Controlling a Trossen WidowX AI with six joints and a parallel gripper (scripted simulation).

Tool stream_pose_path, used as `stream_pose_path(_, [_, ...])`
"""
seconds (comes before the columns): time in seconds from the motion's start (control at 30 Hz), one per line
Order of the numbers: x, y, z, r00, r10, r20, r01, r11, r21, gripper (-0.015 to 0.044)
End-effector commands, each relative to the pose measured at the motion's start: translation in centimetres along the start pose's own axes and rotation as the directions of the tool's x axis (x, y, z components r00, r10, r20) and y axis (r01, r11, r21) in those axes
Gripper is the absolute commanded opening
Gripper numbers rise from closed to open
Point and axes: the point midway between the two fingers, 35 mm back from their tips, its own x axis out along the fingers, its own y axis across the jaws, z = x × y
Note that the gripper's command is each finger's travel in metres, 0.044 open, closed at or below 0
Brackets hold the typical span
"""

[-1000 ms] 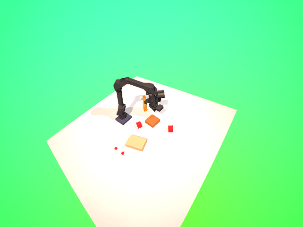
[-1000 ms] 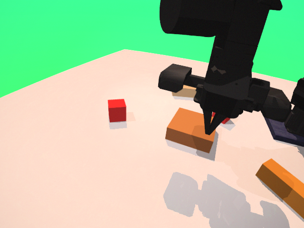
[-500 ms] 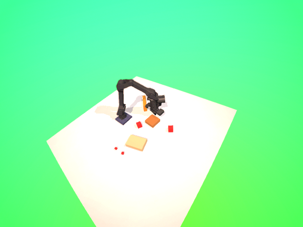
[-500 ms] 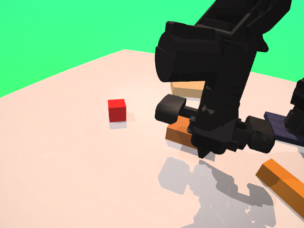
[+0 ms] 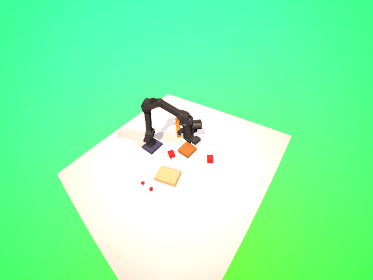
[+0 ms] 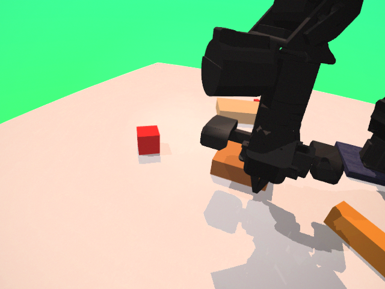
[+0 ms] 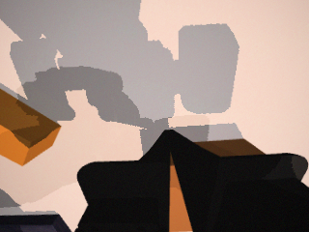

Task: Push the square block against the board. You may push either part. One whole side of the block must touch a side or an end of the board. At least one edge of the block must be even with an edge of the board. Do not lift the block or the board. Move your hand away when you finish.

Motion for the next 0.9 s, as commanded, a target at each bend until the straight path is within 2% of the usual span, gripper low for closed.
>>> stream_pose_path(0.0, [0.0, -0.1, -1.0, 1.000, -0.001, -0.005, 0.001, 1.000, -0.002, 0.0000])
stream_pose_path(0.87, [0.0, -0.7, -5.4, 1.000, -0.002, -0.010, 0.002, 1.000, -0.002, 0.0000])
